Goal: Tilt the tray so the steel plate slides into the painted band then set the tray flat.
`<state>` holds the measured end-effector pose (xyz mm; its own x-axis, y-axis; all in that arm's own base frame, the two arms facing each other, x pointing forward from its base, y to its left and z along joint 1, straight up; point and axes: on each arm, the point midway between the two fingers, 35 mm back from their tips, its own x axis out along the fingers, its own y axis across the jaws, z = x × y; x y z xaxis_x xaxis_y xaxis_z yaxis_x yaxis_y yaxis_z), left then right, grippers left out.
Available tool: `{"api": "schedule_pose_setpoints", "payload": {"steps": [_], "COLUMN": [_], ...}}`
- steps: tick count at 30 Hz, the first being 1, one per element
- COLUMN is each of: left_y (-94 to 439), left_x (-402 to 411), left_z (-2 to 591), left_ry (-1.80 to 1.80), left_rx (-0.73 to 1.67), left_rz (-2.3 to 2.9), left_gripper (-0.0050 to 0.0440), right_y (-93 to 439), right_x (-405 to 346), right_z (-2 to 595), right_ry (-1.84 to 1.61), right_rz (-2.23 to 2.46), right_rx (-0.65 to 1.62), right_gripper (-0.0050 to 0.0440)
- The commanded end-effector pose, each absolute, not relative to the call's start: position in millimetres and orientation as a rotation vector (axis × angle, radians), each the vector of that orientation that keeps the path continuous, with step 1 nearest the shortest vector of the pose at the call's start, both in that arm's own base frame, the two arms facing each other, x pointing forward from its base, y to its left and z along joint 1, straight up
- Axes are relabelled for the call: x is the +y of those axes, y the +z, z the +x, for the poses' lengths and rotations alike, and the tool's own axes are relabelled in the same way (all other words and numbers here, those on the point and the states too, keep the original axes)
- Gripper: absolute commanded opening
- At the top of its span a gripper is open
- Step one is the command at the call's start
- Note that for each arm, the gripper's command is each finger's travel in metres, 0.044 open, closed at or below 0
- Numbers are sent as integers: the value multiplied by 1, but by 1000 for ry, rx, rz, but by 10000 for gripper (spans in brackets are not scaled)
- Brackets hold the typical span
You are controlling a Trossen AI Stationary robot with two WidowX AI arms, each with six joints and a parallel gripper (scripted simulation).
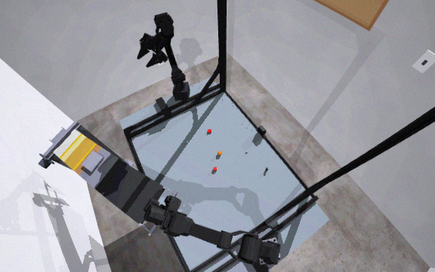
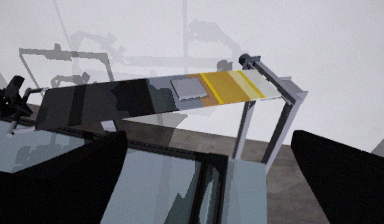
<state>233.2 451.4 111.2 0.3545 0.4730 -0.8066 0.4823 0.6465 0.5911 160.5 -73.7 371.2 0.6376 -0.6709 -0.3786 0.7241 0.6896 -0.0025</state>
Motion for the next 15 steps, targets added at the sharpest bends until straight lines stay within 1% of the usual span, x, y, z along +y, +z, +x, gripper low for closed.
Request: {"api": "schedule_pose_setpoints", "payload": {"steps": [1, 15], "left_y": [138, 147], "left_x": [454, 455], "left_z": [235, 236], "left_ry": [33, 42], "left_rx": [1239, 1234], "left_rz": [965, 972], "left_gripper": [0, 0], "right_y": [372, 372], "right_x": [-74, -74], "right_z": [160, 160], "right_ry": [-802, -802], "right_rz": [157, 157], "right_rx": [364, 364], "right_gripper": [440, 440]}}
